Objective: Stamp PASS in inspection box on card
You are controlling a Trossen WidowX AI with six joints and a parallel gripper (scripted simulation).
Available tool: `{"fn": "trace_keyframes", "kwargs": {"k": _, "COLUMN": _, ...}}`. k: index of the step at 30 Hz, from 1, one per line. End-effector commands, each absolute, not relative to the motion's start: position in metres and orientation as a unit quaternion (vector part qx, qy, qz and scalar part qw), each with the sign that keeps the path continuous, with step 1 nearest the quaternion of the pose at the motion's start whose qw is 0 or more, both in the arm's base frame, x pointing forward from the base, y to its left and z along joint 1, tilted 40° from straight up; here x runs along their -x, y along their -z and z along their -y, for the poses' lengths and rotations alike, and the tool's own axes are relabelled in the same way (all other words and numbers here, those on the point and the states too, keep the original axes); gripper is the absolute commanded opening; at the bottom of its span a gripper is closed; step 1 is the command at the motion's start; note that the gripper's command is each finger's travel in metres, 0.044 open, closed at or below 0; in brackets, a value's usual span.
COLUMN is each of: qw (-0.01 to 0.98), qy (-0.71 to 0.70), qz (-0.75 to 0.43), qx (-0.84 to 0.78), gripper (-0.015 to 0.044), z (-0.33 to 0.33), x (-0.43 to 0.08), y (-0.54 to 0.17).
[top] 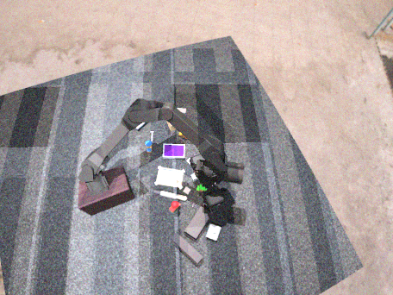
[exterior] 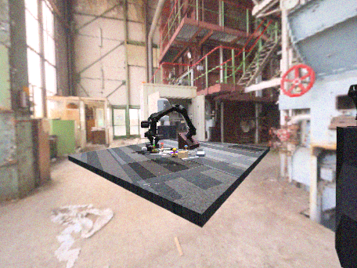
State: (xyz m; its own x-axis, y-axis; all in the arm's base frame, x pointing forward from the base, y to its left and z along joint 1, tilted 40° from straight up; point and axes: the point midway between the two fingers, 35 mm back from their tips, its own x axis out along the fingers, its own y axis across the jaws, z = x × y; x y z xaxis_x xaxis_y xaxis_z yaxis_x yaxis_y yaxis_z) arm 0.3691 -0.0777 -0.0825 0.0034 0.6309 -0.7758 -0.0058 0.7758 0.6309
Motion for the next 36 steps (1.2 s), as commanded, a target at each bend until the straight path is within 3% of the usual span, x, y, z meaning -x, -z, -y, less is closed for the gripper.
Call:
{"fn": "trace_keyframes", "kwargs": {"k": 1, "qw": 0.666, "qy": -0.239, "qz": -0.665, "qx": -0.24, "gripper": 0.0227, "z": 0.072, "x": -0.367, "y": 0.089}}
{"fn": "trace_keyframes", "kwargs": {"k": 22, "qw": 0.665, "qy": -0.24, "qz": -0.665, "qx": -0.24, "gripper": 0.0227, "z": 0.055, "x": -0.364, "y": 0.11}}
{"fn": "trace_keyframes", "kwargs": {"k": 25, "qw": 0.667, "qy": -0.24, "qz": -0.665, "qx": -0.236, "gripper": 0.0148, "z": 0.057, "x": -0.365, "y": 0.108}}
{"fn": "trace_keyframes", "kwargs": {"k": 35, "qw": 0.667, "qy": -0.24, "qz": -0.665, "qx": -0.236, "gripper": 0.0082, "z": 0.057, "x": -0.365, "y": 0.108}}
{"fn": "trace_keyframes", "kwargs": {"k": 36, "qw": 0.667, "qy": -0.24, "qz": -0.665, "qx": -0.236, "gripper": 0.0055, "z": 0.057, "x": -0.365, "y": 0.108}}
